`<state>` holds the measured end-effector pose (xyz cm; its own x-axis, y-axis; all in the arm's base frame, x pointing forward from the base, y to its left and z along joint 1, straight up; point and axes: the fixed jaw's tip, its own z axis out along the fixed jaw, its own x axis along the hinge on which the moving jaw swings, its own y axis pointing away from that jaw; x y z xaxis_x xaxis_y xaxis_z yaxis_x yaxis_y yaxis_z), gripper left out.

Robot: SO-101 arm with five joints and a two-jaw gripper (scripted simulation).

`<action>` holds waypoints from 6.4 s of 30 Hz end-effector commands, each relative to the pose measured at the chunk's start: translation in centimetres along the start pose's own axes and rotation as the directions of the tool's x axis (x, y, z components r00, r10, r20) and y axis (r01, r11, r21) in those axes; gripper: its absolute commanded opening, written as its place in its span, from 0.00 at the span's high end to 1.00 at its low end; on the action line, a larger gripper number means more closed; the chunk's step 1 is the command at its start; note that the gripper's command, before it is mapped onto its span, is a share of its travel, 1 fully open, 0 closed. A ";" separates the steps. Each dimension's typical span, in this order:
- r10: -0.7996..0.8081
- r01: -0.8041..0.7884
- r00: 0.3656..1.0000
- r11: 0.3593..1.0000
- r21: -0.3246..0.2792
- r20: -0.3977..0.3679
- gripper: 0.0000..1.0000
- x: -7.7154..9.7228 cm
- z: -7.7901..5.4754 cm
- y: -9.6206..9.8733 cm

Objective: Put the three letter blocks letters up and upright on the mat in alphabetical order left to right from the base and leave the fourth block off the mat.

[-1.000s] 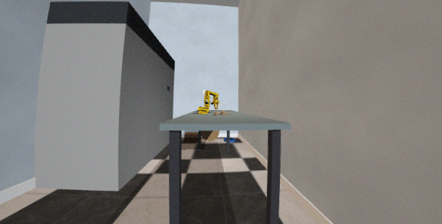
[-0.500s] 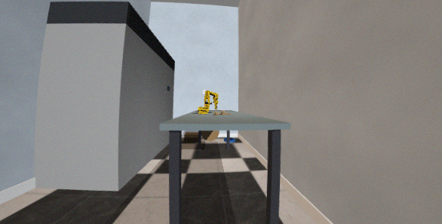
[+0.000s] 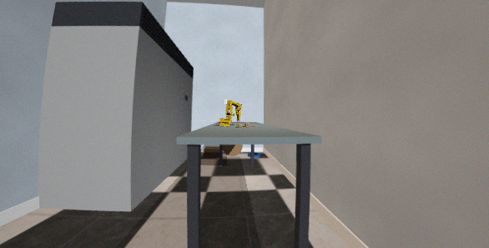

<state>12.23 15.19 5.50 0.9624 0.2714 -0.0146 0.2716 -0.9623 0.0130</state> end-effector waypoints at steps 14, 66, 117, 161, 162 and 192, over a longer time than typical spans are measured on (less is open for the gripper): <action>-0.349 0.356 0.929 0.934 0.040 -0.122 1.00 1.2 -1.9 -1.4; -0.456 0.464 0.879 0.885 0.029 -0.140 1.00 1.4 -1.6 -1.6; -0.456 0.464 0.879 0.885 0.029 -0.140 1.00 1.6 0.2 -1.7; -0.456 0.464 0.879 0.885 0.029 -0.140 1.00 1.7 1.5 -1.8; -0.456 0.464 0.879 0.885 0.029 -0.140 1.00 1.7 1.5 -1.8; -0.456 0.464 0.879 0.885 0.029 -0.140 0.83 1.8 1.8 -1.9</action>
<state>12.56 16.07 1.86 0.7348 0.6783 0.0092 0.6783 -0.7348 -0.0005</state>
